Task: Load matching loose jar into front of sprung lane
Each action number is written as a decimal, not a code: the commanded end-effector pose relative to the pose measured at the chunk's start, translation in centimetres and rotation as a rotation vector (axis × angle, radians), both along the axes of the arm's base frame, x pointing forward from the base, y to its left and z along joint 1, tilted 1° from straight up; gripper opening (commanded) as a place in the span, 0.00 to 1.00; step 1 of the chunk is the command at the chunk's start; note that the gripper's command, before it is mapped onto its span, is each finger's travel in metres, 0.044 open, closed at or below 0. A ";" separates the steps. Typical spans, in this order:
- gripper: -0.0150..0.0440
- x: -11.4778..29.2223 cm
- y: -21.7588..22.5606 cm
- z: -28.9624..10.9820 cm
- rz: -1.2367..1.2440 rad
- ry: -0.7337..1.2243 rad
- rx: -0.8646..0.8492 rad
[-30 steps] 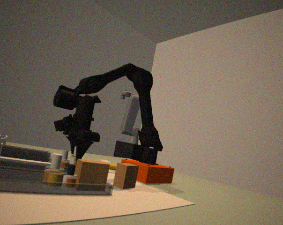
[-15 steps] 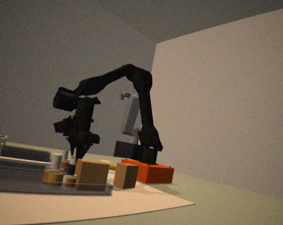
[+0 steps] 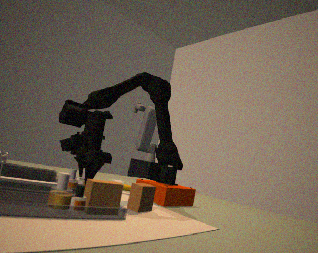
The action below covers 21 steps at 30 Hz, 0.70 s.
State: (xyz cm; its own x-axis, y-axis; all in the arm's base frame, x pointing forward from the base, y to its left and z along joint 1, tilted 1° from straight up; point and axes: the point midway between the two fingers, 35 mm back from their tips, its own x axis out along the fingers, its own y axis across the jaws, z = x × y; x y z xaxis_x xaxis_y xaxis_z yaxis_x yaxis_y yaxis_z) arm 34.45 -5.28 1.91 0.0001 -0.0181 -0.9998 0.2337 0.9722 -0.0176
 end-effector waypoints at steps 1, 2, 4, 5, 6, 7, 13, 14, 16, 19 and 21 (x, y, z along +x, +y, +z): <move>0.25 0.7 -0.2 0.0 0.005 -0.027 -0.007; 0.25 0.7 -0.2 -0.1 0.005 -0.027 -0.007; 0.25 0.7 -0.2 -0.1 0.005 -0.027 -0.007; 0.25 0.7 -0.2 -0.2 0.005 -0.027 -0.007; 0.25 0.7 -0.2 -0.2 0.005 -0.027 -0.007; 0.25 0.7 -0.2 -0.2 0.005 -0.027 -0.007; 0.25 0.7 -0.2 -0.5 0.005 -0.027 -0.007; 0.25 0.7 -0.2 -0.5 0.005 -0.027 -0.007; 0.25 0.7 -0.2 -0.6 0.005 -0.027 -0.007; 0.25 0.6 -0.2 -0.7 0.005 -0.027 -0.007; 0.25 0.6 -0.2 -0.7 0.005 -0.027 -0.007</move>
